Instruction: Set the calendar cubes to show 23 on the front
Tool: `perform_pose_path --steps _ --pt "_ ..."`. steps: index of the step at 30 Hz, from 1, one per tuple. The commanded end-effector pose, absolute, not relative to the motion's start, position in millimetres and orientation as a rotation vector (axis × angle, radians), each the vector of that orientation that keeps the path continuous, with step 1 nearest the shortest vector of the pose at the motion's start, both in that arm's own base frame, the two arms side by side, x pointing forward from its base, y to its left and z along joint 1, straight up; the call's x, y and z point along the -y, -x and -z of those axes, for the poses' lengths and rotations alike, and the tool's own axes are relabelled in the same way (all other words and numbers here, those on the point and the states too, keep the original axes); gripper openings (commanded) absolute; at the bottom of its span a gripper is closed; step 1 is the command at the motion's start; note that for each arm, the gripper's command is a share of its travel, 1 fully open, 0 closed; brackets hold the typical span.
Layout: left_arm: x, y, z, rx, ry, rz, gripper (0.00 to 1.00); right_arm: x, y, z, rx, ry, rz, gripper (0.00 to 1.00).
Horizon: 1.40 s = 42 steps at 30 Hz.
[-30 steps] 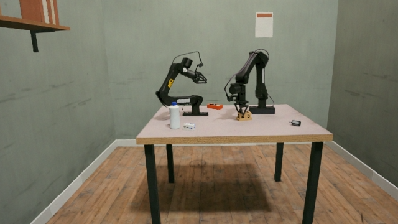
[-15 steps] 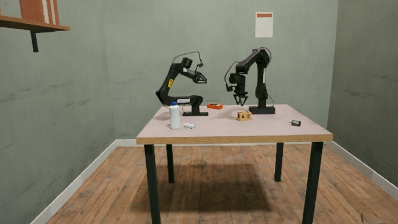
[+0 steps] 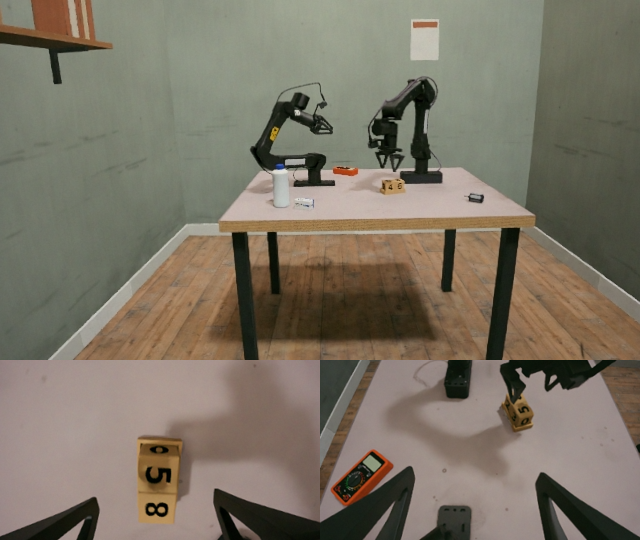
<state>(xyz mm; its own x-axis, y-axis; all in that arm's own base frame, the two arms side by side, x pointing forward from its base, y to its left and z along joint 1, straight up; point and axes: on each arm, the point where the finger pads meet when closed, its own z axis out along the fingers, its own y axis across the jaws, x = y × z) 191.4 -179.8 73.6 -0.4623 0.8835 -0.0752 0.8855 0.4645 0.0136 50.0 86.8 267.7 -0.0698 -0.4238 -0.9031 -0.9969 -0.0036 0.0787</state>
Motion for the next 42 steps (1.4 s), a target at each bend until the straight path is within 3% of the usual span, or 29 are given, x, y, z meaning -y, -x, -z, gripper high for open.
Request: perform_pose_path --steps 1,17,42 --pt "171.8 -187.0 -81.4 -2.646 -1.31 0.117 1.0 -84.3 -53.9 -272.4 -1.575 1.479 -1.063 1.0" --pt "133.9 -158.3 -75.0 -2.64 -0.886 0.176 1.0 -84.3 -53.9 -272.4 -1.575 1.479 -1.063 1.0" --pt "130.2 -153.8 -73.4 -2.634 -0.89 0.177 1.0 -84.3 -53.9 -272.4 -1.575 1.479 -1.063 1.0"
